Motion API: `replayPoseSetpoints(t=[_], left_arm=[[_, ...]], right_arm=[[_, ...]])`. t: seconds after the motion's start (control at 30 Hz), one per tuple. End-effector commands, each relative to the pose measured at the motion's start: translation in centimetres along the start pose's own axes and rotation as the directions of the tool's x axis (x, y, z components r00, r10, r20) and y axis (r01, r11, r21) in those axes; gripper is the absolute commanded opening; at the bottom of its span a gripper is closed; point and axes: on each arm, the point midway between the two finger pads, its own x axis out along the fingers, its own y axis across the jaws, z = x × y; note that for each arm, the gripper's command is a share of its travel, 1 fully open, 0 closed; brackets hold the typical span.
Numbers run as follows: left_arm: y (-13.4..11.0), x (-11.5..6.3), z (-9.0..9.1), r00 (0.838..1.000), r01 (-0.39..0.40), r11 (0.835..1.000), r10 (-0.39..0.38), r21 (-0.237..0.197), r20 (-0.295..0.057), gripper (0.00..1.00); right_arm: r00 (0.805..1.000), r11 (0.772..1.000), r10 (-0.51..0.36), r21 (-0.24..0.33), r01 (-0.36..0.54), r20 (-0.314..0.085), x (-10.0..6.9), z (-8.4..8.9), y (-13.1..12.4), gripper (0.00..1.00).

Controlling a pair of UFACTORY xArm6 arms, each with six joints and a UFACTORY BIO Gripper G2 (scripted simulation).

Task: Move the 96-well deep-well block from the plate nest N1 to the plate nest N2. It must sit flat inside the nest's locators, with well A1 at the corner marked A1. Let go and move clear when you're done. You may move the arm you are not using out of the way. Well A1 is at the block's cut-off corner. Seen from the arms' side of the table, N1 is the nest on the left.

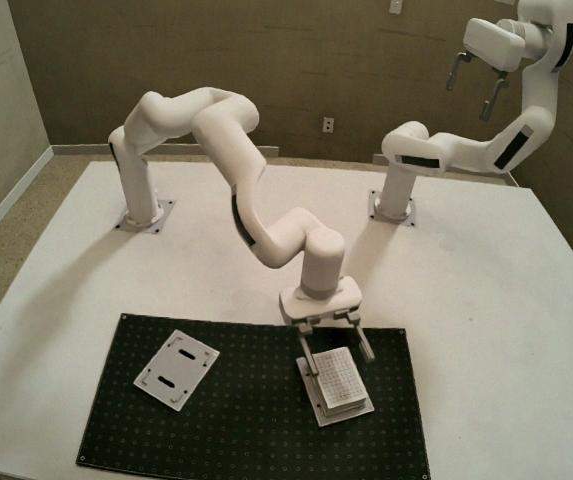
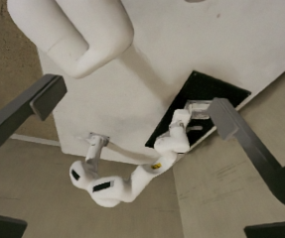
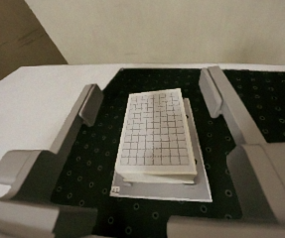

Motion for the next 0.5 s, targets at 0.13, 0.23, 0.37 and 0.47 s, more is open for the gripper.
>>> replayPoseSetpoints(t=[0.13,0.23,0.37,0.47], left_arm=[[0.02,-0.03,-0.03,1.0,0.001,1.0,-0.001,0.0,0.0,1.0],[0.02,-0.03,-0.03,1.0,0.001,1.0,-0.001,0.0,0.0,1.0],[0.02,-0.03,-0.03,1.0,0.001,1.0,-0.001,0.0,0.0,1.0],[0.02,-0.03,-0.03,1.0,0.001,1.0,-0.001,0.0,0.0,1.0]], right_arm=[[1.0,1.0,-0.002,0.003,0.002,0.005,0.26,0.45,0.09,0.37],[1.0,1.0,-0.002,0.003,0.002,0.005,0.26,0.45,0.09,0.37],[1.0,1.0,-0.002,0.003,0.002,0.005,0.26,0.28,0.09,0.37],[1.0,1.0,-0.002,0.003,0.002,0.005,0.26,-0.21,0.09,0.37]])
